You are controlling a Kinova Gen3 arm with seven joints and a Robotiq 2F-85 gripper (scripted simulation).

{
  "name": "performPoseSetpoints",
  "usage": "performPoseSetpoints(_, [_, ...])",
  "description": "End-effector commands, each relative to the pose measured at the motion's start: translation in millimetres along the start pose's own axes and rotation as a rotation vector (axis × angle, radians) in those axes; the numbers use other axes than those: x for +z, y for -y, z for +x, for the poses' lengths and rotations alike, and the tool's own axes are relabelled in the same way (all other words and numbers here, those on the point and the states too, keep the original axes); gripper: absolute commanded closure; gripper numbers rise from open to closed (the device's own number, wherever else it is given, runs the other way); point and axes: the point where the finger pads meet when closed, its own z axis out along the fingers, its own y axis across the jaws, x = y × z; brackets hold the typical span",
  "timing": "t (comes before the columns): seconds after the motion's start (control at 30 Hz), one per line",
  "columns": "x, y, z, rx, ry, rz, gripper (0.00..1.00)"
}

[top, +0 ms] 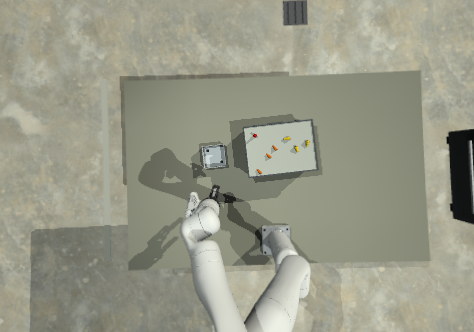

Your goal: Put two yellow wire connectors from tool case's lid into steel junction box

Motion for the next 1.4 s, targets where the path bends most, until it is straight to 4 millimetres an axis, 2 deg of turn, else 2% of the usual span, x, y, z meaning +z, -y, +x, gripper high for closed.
performPoseSetpoints(0.0, [0,0,0,0.0,-0.001,0.0,0.0])
performPoseSetpoints(0.6, [-1,0,0,0.0,-0.001,0.0,0.0])
performPoseSetpoints(0.73, [-6,0,2,-0.002,-0.003,0.001,0.0])
performPoseSetpoints(0.87, [-21,2,4,-0.006,-0.006,0.003,0.0])
performPoseSetpoints(1.03, [-50,3,6,-0.009,-0.008,0.005,0.0])
performPoseSetpoints(1.1, [-50,3,6,-0.009,-0.008,0.005,0.0])
performPoseSetpoints(1.37, [-92,1,2,-0.003,-0.003,0.001,0.0])
